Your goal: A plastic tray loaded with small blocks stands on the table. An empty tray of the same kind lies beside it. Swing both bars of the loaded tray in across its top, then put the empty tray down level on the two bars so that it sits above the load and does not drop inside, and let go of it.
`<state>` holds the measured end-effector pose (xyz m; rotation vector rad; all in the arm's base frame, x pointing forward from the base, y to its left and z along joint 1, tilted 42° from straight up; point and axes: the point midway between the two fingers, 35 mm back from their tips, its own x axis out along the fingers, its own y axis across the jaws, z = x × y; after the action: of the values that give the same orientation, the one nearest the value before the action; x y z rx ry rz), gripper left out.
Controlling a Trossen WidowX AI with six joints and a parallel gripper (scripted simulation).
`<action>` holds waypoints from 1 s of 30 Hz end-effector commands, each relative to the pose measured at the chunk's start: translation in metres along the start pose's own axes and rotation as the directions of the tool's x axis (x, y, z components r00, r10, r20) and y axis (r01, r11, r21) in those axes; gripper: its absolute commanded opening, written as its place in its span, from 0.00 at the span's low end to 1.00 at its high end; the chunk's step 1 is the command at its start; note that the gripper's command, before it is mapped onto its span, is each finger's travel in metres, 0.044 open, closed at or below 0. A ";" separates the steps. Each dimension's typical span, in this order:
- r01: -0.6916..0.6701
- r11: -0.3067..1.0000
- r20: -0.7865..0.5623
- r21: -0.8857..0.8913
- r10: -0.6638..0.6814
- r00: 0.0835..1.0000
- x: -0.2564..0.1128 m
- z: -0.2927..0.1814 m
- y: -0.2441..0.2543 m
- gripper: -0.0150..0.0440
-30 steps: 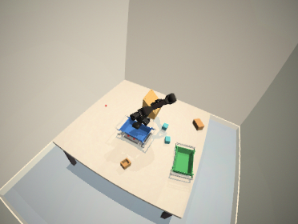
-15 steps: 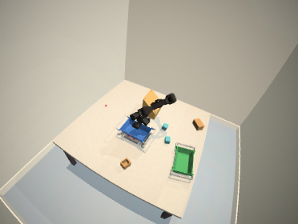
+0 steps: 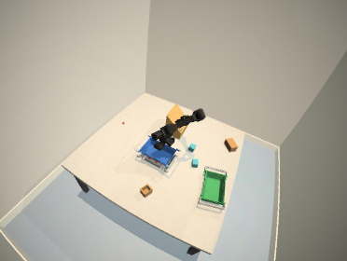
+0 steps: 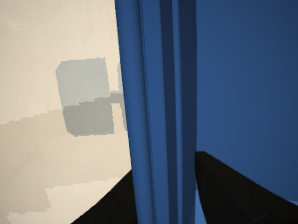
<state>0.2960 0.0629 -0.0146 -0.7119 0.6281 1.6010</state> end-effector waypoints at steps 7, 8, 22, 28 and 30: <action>-0.019 1.000 0.001 -0.003 0.019 1.000 0.005 0.003 0.002 0.25; -0.019 1.000 0.001 -0.003 0.019 1.000 0.005 0.003 0.002 0.25; -0.019 1.000 0.000 -0.003 0.019 1.000 0.005 0.003 0.002 0.25; -0.019 1.000 0.000 -0.003 0.019 1.000 0.005 0.003 0.002 0.30; -0.019 1.000 0.000 -0.003 0.019 1.000 0.005 0.003 0.002 0.35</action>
<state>0.2959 0.0630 -0.0147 -0.7119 0.6281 1.6011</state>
